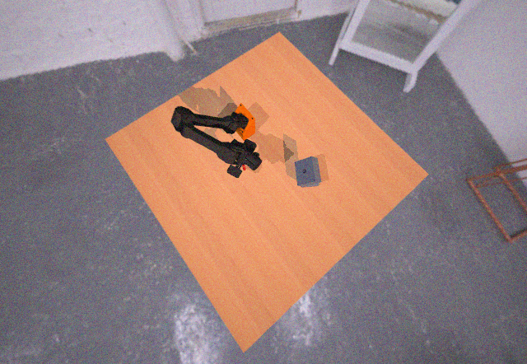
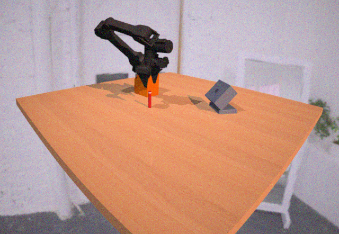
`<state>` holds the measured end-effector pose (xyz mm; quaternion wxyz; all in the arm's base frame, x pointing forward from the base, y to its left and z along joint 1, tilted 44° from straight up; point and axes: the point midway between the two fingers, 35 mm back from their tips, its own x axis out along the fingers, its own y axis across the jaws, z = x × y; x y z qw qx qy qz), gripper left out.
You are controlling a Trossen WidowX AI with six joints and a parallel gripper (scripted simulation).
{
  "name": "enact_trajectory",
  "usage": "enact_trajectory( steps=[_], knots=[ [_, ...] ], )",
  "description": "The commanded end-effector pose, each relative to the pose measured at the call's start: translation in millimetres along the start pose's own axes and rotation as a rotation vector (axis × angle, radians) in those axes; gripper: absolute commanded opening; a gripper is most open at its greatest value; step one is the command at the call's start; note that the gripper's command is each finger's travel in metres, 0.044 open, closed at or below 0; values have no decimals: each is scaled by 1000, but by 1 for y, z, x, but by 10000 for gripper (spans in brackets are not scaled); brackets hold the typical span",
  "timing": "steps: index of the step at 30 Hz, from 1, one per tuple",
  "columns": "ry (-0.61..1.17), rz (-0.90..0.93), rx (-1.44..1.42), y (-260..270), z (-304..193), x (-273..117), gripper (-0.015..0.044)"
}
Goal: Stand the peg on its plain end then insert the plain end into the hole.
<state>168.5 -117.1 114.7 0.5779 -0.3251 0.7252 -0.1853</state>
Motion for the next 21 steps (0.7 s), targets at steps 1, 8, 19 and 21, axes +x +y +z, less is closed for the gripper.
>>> enact_trajectory(
  steps=[1, 8, 19, 21],
  knots=[
    [5, -3, -10, 0, -1, 7, 440],
    [4, -1, -10, 0, 0, 14, 440],
    [2, 2, -9, 0, 1, 32, 440],
    [2, 2, -9, 0, 1, 36, 440]
  ],
)
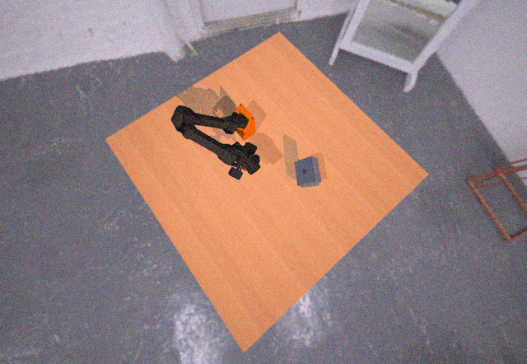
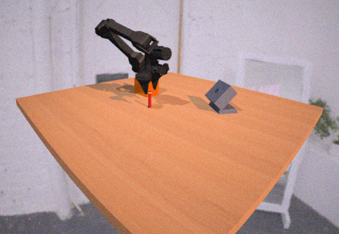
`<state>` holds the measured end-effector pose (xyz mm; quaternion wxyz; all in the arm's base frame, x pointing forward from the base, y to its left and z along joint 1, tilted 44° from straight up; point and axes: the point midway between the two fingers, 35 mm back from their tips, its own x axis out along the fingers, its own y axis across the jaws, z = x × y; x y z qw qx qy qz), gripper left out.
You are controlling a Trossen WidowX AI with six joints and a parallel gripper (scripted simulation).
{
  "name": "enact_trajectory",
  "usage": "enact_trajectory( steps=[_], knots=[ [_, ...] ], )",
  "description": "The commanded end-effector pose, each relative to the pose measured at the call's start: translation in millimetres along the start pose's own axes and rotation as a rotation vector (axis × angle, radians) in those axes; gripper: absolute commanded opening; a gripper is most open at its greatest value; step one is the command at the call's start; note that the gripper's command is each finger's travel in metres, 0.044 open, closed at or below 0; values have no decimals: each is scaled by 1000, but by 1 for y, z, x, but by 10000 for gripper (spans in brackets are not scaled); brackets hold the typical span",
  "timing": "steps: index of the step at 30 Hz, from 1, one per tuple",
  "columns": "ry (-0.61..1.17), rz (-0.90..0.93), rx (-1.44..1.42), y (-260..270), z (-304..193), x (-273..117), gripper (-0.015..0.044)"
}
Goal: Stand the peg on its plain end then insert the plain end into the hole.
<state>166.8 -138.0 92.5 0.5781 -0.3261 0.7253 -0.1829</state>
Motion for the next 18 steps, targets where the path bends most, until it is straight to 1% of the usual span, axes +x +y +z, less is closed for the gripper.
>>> enact_trajectory(
  steps=[1, 18],
  knots=[
    [4, 0, -5, 1, -1, 7, 440],
    [6, -5, -5, 0, -3, 34, 440]
  ],
)
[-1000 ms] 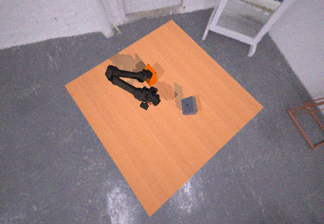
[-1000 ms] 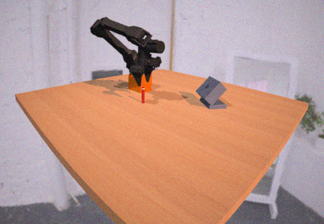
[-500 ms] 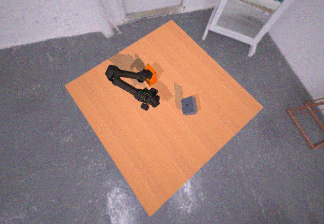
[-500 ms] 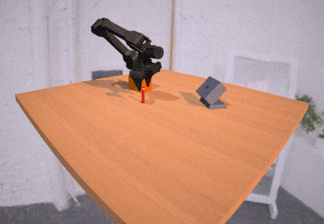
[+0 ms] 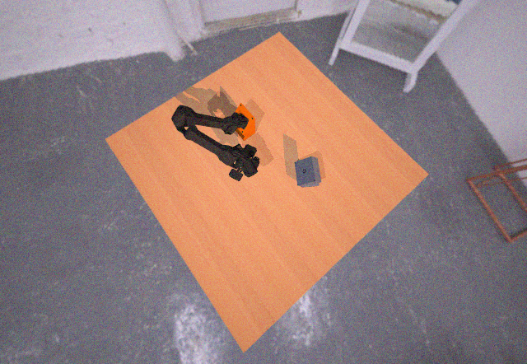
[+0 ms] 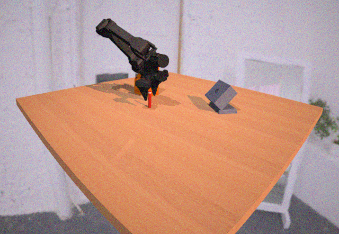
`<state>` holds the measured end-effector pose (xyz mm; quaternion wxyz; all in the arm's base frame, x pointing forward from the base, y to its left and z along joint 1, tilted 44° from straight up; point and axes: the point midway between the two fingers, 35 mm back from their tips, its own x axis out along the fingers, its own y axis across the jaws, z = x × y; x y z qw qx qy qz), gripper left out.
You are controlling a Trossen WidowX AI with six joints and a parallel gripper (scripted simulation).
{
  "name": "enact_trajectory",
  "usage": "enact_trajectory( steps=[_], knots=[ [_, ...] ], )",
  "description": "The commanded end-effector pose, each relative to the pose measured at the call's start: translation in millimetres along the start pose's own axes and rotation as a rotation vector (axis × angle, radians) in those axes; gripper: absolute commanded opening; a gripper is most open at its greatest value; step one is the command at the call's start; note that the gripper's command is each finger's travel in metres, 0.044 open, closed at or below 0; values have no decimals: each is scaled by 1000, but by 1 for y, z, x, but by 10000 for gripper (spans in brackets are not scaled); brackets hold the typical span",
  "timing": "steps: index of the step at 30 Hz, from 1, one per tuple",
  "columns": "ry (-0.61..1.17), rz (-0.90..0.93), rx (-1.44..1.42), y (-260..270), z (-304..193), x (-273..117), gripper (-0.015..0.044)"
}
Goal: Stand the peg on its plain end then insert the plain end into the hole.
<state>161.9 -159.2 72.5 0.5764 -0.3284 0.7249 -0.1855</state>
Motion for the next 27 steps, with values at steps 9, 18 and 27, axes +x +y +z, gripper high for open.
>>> enact_trajectory(
  steps=[9, 18, 27],
  knots=[
    [3, -3, 0, 0, -2, 7, 335],
    [3, -3, 0, 0, -2, 7, 99],
    [3, -2, 0, 0, -1, 7, 0]
  ],
)
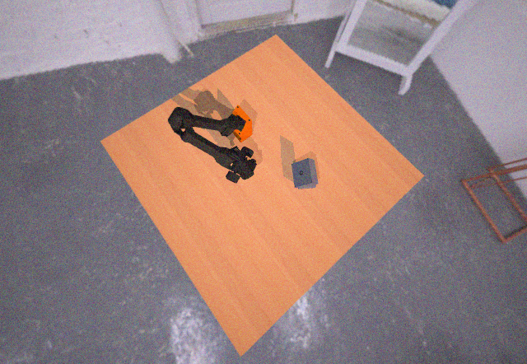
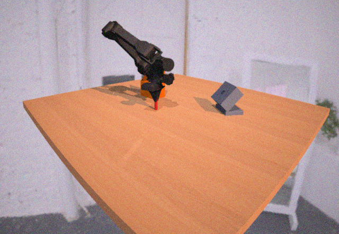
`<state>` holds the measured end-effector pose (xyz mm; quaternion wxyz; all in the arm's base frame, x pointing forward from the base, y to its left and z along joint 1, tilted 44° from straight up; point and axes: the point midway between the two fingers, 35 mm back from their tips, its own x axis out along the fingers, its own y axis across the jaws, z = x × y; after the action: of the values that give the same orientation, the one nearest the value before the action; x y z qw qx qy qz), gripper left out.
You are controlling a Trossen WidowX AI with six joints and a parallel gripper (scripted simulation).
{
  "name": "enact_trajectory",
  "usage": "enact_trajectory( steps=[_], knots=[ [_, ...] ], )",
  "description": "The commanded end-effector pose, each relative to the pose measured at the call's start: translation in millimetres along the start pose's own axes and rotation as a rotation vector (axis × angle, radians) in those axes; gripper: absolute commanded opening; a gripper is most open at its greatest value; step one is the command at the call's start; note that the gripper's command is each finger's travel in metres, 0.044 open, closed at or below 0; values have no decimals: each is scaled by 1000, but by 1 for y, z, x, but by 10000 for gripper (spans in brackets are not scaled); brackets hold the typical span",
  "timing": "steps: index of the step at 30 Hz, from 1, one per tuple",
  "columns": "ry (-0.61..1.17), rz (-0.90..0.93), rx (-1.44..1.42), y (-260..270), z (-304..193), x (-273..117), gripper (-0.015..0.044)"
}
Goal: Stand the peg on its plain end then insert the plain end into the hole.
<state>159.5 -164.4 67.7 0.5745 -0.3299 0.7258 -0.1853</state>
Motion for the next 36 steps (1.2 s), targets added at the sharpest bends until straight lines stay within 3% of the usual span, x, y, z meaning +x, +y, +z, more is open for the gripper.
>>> enact_trajectory(
  steps=[1, 27, 36],
  knots=[
    [-1, 0, 3, 0, 0, -2, 0],
    [0, 7, -2, 3, 5, -78, 0],
    [-37, 42, -30, 8, 17, -79, 0]
  ],
)
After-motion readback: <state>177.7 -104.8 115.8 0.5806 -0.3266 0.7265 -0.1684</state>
